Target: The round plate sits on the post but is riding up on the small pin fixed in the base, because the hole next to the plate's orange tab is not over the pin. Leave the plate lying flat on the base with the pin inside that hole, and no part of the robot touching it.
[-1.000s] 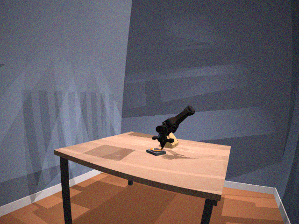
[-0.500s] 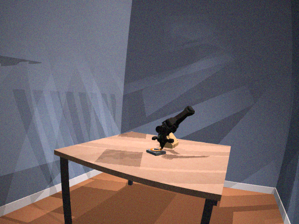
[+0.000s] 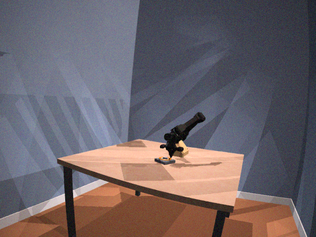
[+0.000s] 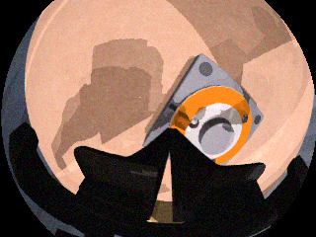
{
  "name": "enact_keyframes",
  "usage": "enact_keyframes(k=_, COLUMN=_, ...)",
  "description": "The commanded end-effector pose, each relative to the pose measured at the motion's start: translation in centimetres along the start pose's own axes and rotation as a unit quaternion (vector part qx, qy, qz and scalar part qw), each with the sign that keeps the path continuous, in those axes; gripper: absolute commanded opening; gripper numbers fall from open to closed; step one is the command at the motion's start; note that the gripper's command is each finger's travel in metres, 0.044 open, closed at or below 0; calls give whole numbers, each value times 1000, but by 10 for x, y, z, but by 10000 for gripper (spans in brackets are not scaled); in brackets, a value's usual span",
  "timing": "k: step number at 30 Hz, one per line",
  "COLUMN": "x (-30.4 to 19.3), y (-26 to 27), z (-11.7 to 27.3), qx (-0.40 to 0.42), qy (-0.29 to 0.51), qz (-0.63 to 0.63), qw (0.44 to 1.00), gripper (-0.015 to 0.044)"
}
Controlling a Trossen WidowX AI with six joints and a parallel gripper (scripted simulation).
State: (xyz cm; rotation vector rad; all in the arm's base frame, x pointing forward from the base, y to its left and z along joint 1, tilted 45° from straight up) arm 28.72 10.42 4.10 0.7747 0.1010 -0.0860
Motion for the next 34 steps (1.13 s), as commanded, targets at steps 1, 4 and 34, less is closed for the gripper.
enact_keyframes(k=1, x=4, y=1, z=-1, qx=1, qy=0, qz=-1, qw=1000, gripper=0)
enact_keyframes(k=4, x=4, y=1, z=6, qx=0, qy=0, qz=-1, qw=1000, gripper=0)
enact_keyframes(k=34, x=0, y=-3, z=35, qx=1, qy=-1, qz=-5, qw=1000, gripper=0)
Point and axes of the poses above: the point midway between the two fingers, 35 mm back from their tips, its own z axis back along the fingers, its own y axis across the jaws, x = y × z, the point moved 3 cm from there along z, back along the fingers, and after that the axes turned 12 degrees about -z, right-handed, at the moved point
